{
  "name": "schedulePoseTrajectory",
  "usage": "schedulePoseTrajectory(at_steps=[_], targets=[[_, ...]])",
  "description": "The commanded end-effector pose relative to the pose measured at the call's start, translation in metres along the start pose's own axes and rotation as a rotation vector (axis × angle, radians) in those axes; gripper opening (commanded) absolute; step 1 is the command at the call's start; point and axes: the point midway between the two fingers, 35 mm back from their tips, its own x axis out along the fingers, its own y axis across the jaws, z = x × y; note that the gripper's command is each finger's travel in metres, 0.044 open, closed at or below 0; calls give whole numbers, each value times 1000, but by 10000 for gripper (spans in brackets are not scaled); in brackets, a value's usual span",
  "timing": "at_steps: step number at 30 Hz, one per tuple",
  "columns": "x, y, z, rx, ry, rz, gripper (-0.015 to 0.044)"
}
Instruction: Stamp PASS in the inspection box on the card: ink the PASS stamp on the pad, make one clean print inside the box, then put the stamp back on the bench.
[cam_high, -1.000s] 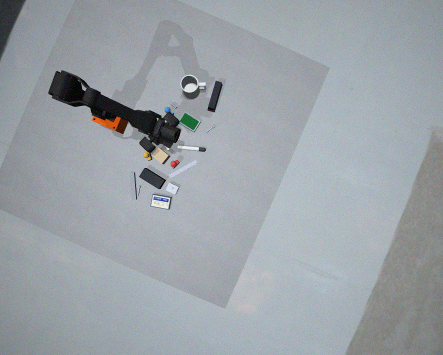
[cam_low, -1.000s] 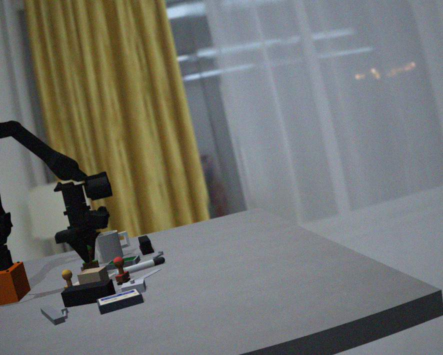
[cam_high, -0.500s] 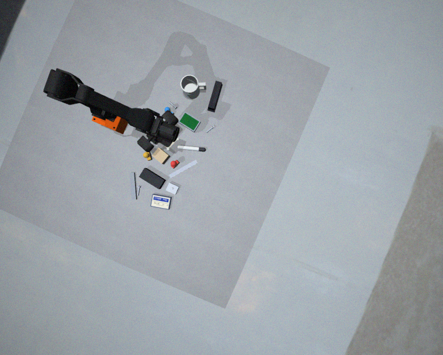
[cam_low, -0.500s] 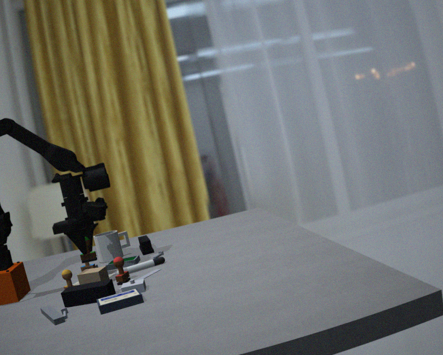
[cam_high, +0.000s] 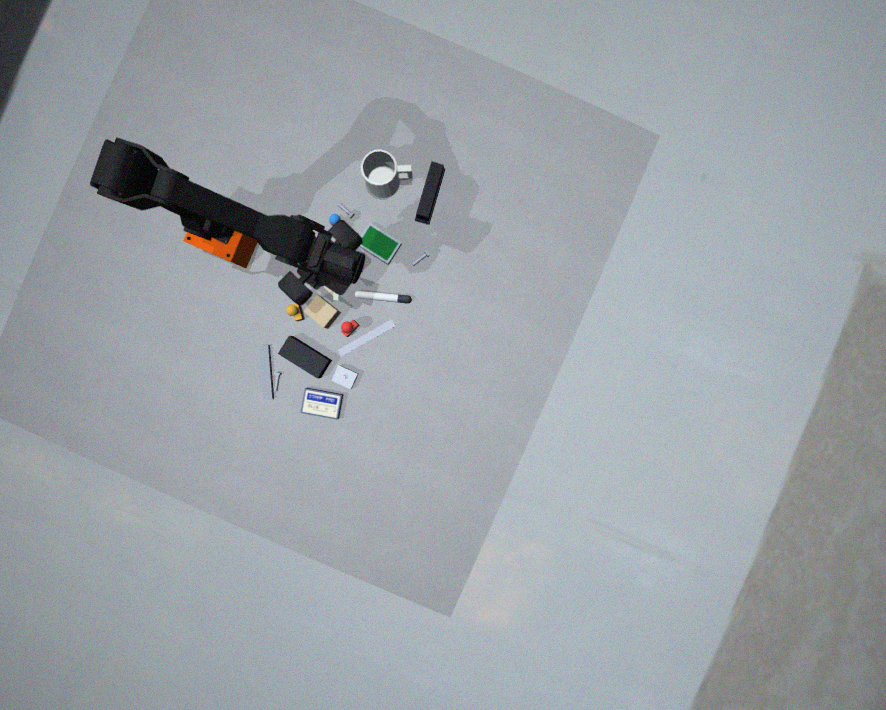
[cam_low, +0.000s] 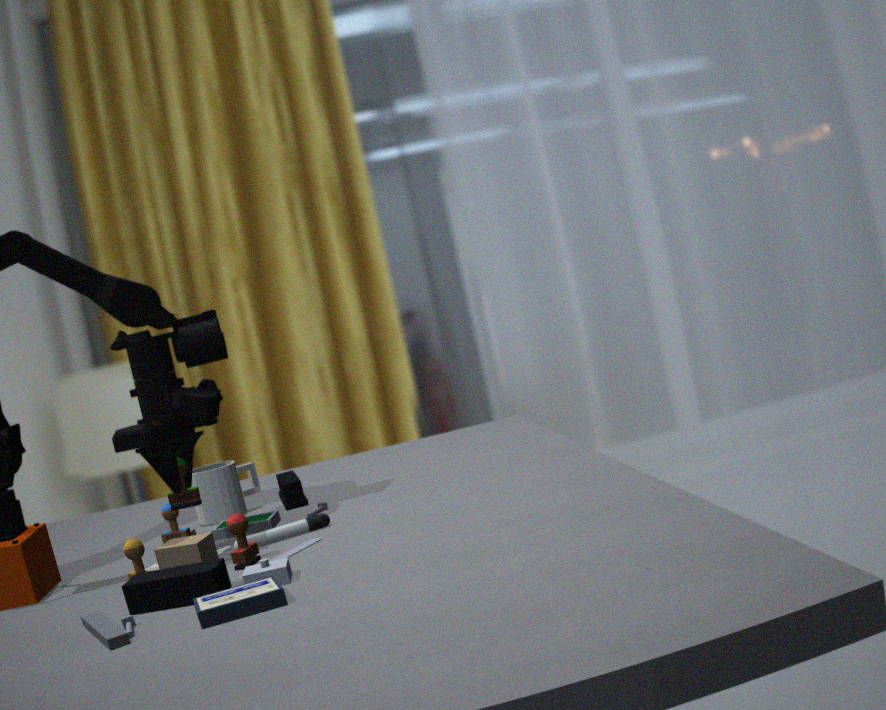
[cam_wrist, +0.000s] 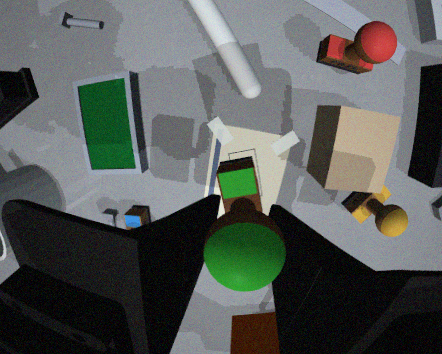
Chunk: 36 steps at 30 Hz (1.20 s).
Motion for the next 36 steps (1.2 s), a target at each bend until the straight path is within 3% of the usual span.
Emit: schedulePoseTrajectory(at_steps=[1, 22, 36], targets=[[-3, 8, 13, 2, -2, 1, 0], [-1, 55, 81, 5, -7, 5, 0], [16, 58, 84, 5, -7, 5, 0]])
